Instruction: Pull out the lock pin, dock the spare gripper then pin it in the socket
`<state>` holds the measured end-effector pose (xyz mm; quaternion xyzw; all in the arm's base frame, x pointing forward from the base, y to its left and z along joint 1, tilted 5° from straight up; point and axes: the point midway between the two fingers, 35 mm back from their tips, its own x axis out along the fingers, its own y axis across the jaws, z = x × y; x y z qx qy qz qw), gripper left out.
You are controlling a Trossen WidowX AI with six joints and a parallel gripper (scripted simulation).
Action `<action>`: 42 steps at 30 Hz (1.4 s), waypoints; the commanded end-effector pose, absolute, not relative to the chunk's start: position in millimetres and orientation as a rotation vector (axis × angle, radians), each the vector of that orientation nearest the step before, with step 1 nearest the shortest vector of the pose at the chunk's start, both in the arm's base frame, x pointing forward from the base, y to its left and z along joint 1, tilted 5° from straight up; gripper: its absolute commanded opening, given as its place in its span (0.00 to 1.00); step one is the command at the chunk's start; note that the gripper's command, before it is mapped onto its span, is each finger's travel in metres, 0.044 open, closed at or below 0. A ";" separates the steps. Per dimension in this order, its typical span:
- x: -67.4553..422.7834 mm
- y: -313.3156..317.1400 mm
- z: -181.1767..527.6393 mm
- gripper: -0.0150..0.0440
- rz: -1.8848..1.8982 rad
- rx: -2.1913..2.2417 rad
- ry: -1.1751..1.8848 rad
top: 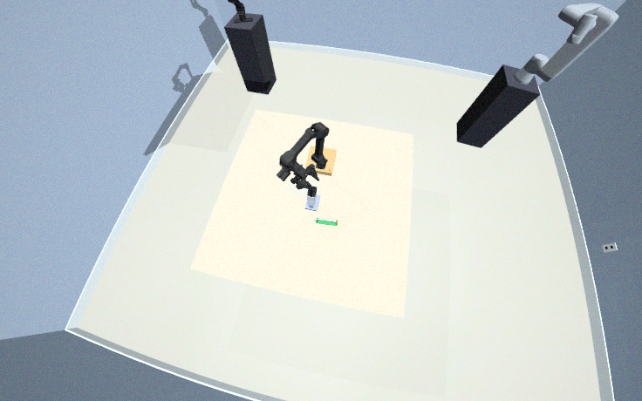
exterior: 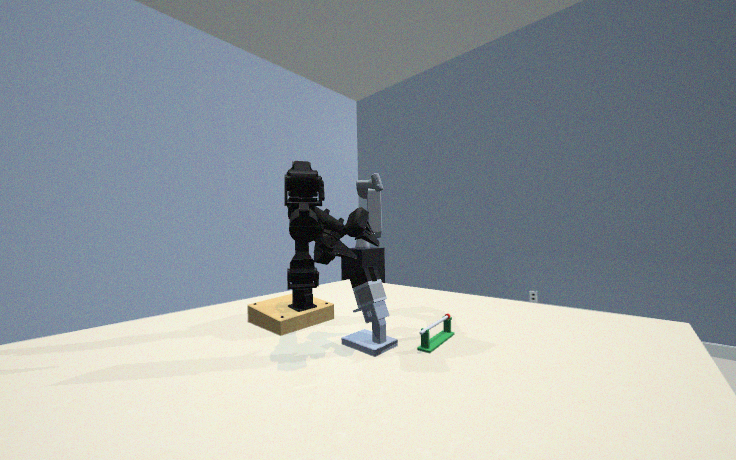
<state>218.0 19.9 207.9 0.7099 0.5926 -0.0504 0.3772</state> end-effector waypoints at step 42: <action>223.0 95.6 226.7 0.56 0.004 1.178 1.409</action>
